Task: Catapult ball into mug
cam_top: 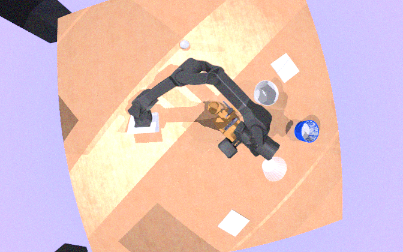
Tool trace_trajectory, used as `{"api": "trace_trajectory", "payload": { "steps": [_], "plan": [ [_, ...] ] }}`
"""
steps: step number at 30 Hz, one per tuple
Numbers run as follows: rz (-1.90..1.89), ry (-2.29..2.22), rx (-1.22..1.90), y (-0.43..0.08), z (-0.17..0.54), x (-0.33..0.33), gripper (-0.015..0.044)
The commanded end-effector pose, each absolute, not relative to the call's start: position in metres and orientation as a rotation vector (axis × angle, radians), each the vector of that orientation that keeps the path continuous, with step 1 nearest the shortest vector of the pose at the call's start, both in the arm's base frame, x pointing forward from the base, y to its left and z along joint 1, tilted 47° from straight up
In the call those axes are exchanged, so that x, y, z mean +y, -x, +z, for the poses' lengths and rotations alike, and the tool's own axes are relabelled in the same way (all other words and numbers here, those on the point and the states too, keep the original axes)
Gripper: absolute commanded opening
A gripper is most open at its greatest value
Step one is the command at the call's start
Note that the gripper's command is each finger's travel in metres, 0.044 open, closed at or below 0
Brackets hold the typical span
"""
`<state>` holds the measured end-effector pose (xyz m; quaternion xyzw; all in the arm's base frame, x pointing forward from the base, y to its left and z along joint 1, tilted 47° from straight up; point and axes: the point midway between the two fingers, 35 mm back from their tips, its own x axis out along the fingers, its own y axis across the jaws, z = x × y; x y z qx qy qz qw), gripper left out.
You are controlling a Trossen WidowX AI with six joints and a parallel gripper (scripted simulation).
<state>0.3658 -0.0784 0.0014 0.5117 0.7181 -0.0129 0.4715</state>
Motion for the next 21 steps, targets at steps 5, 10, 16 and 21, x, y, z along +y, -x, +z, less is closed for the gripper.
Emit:
{"api": "trace_trajectory", "payload": {
  "steps": [5, 10, 16, 21],
  "plan": [
    [-0.041, -1.261, 1.728, -0.366, 0.024, -0.106, 0.0440],
    [-0.032, -1.264, 1.734, -0.361, 0.031, -0.110, 0.0440],
    [-0.030, -1.265, 1.733, -0.361, 0.000, -0.077, 0.0440],
    [-0.030, -1.265, 1.733, -0.361, -0.002, -0.075, 0.0440]
  ]
}}
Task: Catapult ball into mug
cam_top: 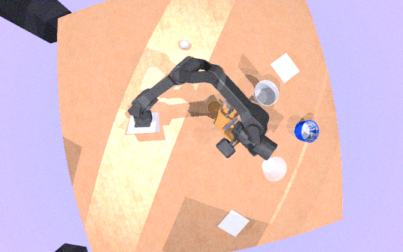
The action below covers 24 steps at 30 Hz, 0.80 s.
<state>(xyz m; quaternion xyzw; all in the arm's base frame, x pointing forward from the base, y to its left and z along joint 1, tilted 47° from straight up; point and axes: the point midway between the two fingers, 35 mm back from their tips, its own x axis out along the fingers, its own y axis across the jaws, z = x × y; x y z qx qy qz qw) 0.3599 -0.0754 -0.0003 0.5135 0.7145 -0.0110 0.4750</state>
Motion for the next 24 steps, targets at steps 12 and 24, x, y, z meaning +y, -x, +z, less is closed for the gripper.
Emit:
{"api": "trace_trajectory", "payload": {
  "steps": [12, 24],
  "plan": [
    [-0.030, -1.265, 1.733, -0.361, -0.016, -0.062, 0.0440],
    [-0.029, -1.265, 1.733, -0.361, -0.029, -0.047, 0.0440]
  ]
}}
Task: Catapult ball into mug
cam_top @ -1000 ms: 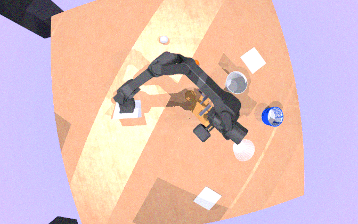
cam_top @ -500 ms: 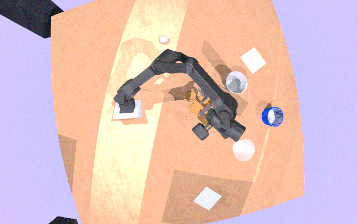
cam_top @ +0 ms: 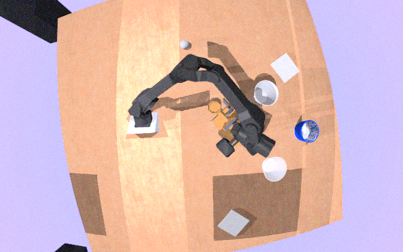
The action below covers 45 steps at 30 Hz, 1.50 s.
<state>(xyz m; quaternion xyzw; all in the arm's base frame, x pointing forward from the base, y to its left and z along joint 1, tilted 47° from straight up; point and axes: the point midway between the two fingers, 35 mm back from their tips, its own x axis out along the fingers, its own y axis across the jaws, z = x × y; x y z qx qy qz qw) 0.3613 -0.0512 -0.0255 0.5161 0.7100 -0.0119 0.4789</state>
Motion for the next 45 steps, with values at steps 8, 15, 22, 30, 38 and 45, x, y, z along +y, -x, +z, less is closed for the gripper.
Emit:
{"api": "trace_trajectory", "payload": {
  "steps": [8, 15, 22, 30, 38, 45],
  "plan": [
    [-0.028, -1.266, 1.733, -0.360, -0.037, -0.038, 0.0440],
    [-0.028, -1.260, 1.735, -0.360, -0.036, -0.039, 0.0309],
    [-0.028, -1.260, 1.735, -0.360, -0.036, -0.039, 0.0145],
    [-0.029, -1.259, 1.734, -0.362, -0.019, -0.058, 0.0032],
    [0.015, -1.222, 1.724, -0.361, -0.002, -0.076, 0.0000],
    [0.216, -1.046, 1.668, -0.362, -0.002, -0.075, 0.0000]
  ]
}}
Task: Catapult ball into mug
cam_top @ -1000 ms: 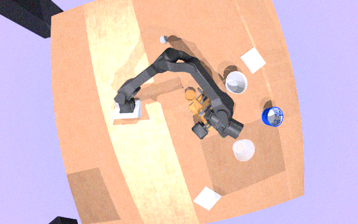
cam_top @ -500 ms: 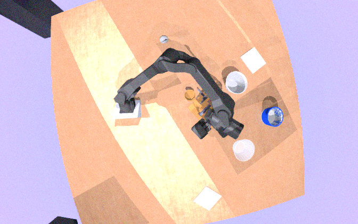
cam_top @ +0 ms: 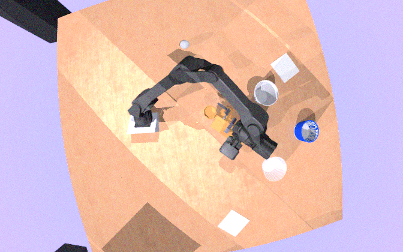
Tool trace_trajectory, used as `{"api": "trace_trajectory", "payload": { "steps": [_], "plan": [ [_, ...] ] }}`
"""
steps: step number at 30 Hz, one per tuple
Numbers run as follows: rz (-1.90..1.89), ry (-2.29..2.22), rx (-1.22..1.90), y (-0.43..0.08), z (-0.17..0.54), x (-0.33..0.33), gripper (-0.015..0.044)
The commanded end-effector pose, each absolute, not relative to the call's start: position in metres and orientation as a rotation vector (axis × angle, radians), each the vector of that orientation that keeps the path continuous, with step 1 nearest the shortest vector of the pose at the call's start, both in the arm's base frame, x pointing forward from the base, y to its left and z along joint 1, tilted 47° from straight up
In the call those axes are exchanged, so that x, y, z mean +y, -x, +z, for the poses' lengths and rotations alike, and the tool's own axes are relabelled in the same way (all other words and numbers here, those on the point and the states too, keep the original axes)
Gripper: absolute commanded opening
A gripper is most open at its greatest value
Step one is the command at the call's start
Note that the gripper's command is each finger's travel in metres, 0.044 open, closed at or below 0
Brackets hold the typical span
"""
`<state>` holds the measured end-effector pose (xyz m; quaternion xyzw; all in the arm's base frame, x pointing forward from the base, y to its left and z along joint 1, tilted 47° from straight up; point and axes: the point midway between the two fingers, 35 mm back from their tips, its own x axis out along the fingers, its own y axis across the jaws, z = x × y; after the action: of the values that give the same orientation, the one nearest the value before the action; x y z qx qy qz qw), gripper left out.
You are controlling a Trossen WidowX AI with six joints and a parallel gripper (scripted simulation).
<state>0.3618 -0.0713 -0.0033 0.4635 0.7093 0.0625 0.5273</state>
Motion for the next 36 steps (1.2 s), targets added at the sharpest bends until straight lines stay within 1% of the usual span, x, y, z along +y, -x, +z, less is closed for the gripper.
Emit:
{"api": "trace_trajectory", "payload": {
  "steps": [1, 14, 36],
  "plan": [
    [0.244, -1.020, 1.659, -0.362, -0.002, -0.075, 0.0000],
    [0.572, -0.699, 1.518, -0.371, 0.006, -0.064, 0.0000],
    [0.576, -0.695, 1.516, -0.373, -0.008, -0.045, 0.0000]
  ]
}}
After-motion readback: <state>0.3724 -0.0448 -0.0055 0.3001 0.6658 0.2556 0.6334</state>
